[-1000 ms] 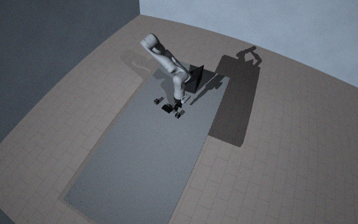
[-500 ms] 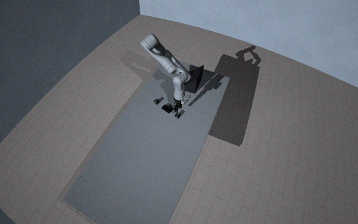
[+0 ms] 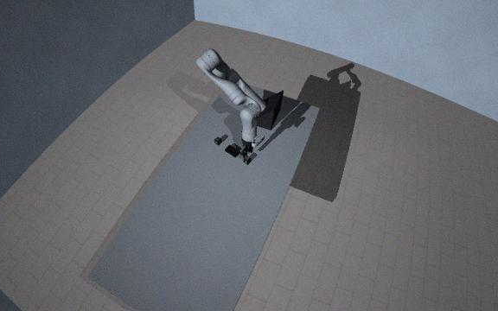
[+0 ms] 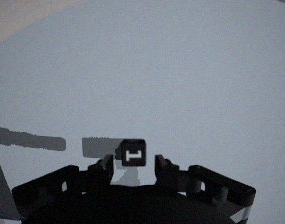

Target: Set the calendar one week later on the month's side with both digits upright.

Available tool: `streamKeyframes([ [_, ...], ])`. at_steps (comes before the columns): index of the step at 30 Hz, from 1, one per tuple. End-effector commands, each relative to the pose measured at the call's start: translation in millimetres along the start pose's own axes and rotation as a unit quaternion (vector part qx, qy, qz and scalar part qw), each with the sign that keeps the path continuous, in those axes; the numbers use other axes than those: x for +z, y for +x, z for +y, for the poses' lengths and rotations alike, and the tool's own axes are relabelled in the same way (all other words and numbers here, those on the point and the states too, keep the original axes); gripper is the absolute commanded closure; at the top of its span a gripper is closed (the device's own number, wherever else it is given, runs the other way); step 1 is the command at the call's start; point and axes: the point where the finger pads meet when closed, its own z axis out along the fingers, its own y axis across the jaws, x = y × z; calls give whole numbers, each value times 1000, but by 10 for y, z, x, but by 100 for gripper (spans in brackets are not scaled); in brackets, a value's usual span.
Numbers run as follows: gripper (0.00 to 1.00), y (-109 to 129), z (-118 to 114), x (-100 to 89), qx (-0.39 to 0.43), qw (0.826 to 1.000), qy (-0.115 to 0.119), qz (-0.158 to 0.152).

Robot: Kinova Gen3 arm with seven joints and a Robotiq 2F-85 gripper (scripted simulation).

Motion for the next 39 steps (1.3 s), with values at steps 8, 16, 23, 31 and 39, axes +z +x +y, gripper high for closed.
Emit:
streamKeyframes([
  [8,52,-4,-9,129,-1,1000,1,-2],
  [16,52,-3,-8,215,-1,1000,1,-2],
  [23,52,-3,-8,243,-1,1000,1,-2],
  [31,52,-3,-8,253,-1,1000,1,-2],
  [39,52,-3,-8,253,-1,1000,1,-2],
])
